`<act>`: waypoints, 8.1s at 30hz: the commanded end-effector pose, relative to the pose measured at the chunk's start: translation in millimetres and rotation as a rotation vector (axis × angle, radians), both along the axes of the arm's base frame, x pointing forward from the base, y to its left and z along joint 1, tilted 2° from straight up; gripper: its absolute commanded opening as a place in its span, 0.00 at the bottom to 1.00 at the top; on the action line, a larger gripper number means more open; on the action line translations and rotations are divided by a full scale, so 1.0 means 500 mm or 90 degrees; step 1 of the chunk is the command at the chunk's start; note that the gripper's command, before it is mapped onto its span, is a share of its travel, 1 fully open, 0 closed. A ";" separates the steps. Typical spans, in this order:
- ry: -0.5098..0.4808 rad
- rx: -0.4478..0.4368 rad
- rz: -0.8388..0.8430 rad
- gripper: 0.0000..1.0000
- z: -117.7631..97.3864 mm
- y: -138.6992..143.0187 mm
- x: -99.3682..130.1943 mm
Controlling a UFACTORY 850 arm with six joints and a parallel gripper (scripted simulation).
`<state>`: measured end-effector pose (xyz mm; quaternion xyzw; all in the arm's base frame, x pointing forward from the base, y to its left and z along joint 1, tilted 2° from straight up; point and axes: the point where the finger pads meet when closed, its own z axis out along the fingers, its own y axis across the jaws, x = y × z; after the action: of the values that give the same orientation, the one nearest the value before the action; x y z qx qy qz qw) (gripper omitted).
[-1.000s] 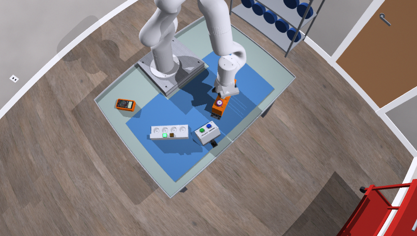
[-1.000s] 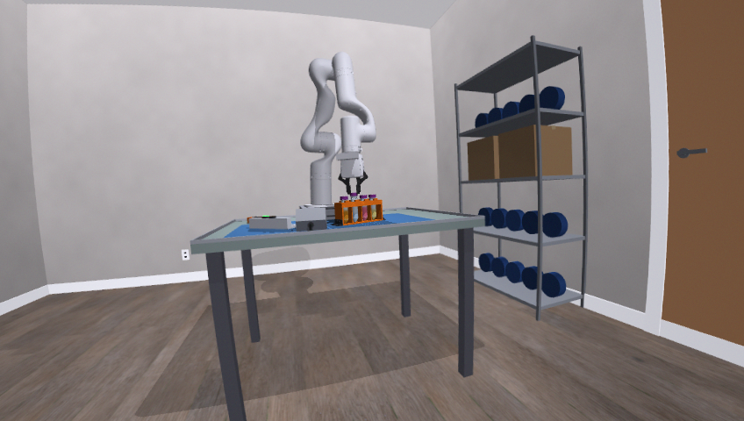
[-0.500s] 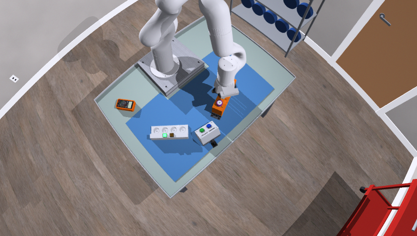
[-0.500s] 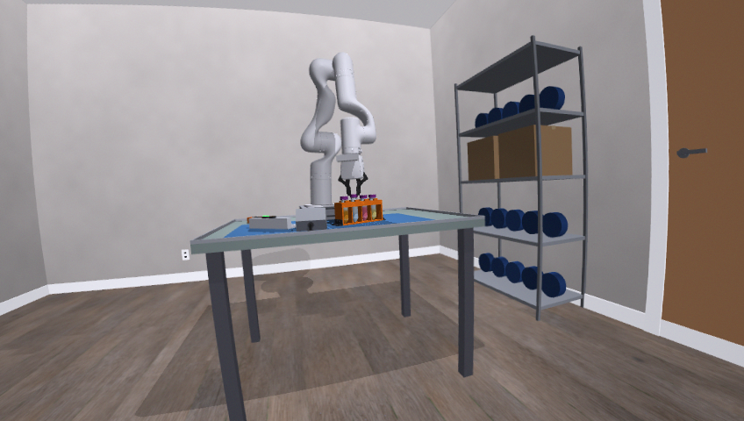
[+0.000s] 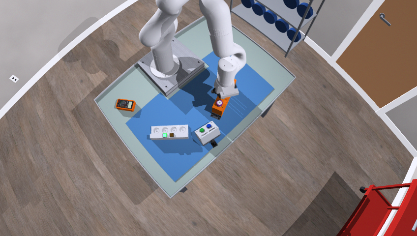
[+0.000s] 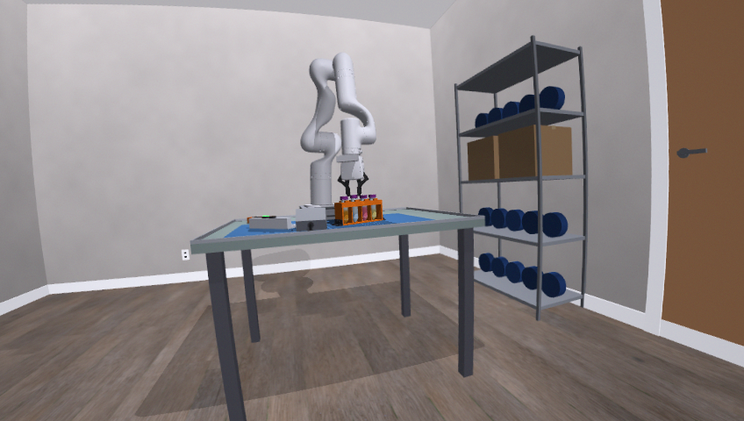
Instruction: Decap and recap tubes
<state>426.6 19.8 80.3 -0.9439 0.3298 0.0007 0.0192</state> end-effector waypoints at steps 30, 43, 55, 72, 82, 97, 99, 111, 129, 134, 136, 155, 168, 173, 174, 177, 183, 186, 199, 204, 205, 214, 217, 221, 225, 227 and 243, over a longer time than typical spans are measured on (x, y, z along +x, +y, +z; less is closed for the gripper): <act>0.006 0.002 -0.187 0.46 -0.009 0.000 0.002; 0.006 0.003 -0.187 0.00 -0.014 0.001 0.002; 0.007 0.003 -0.209 0.00 -0.015 0.001 0.002; 0.018 0.007 -0.527 0.00 -0.016 0.001 0.002; 0.024 0.009 -0.687 0.00 -0.017 0.001 0.002; 0.024 0.009 -0.687 0.46 -0.017 0.001 0.002; 0.022 0.008 -0.636 0.46 -0.015 0.001 0.002; 0.013 0.005 -0.382 0.46 -0.015 0.001 0.002; 0.006 0.002 -0.187 0.00 -0.015 0.000 0.003; 0.006 0.002 -0.187 0.00 -0.015 0.000 0.003; 0.006 0.002 -0.187 0.00 -0.015 0.000 0.003; 0.017 0.006 -0.484 0.00 -0.016 0.000 0.002; 0.024 0.009 -0.687 0.00 -0.017 0.000 0.002; 0.024 0.009 -0.687 0.46 -0.017 0.000 0.003; 0.024 0.009 -0.687 0.46 -0.017 0.000 0.003; 0.024 0.009 -0.687 0.46 -0.017 0.000 0.003; 0.023 0.008 -0.662 0.46 -0.016 0.000 0.003; 0.021 0.007 -0.585 0.46 -0.015 0.000 0.003; 0.010 0.004 -0.305 0.46 -0.015 0.000 0.003; 0.006 0.002 -0.178 0.46 -0.015 0.000 0.003; 0.006 0.002 -0.178 0.46 -0.015 0.000 0.003; -0.002 0.000 0.025 0.46 -0.015 0.000 0.003; -0.003 -0.001 0.062 0.46 -0.015 0.000 0.003; -0.003 -0.001 0.062 0.00 -0.015 0.000 0.003; -0.003 -0.001 0.062 0.00 -0.015 0.000 0.003; -0.003 -0.001 0.062 0.00 -0.015 0.000 0.003; 0.004 0.002 -0.128 0.00 -0.016 0.000 0.003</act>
<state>427.4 19.8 72.1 -0.9304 0.3658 0.0020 0.0242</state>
